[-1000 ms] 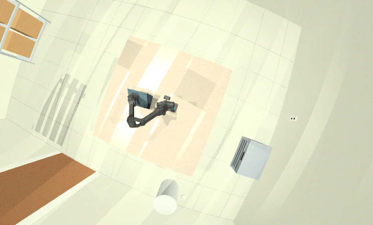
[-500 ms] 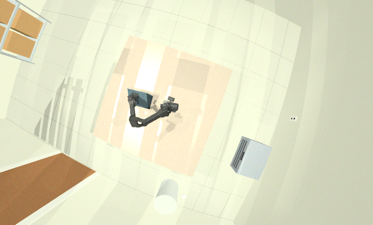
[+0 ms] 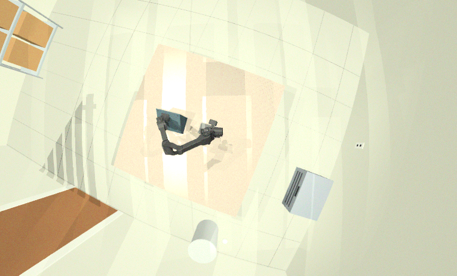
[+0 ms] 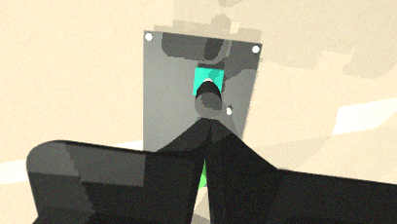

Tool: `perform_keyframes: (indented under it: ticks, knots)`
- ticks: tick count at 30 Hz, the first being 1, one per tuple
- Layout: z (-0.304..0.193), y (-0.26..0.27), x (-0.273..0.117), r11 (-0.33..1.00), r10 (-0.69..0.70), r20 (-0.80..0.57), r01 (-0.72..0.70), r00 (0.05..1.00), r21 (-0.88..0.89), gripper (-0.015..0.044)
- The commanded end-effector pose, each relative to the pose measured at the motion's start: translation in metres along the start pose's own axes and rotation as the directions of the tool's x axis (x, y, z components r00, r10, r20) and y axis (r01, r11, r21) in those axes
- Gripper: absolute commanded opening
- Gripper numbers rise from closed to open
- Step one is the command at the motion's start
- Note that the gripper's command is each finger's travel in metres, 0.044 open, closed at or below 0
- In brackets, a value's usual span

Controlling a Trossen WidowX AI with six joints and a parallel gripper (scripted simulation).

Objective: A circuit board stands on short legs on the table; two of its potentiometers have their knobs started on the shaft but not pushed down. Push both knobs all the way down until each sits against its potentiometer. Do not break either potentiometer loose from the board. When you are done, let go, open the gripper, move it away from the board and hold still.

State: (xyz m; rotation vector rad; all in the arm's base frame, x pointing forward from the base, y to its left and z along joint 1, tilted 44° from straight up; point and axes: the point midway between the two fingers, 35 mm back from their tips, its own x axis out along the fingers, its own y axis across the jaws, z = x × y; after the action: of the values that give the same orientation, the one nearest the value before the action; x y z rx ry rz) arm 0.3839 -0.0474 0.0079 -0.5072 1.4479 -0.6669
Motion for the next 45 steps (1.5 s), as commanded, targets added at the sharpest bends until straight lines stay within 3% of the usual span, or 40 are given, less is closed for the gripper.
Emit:
perform_keyframes:
  ticks: [1, 45]
  knots:
    - [-0.001, 0.000, 0.006, 1.000, -0.006, -0.005, 0.006, 1.000, -0.008, 0.0000]
    - [-0.001, -0.001, 0.030, 1.000, -0.007, -0.005, 0.007, 1.000, -0.008, 0.0000]
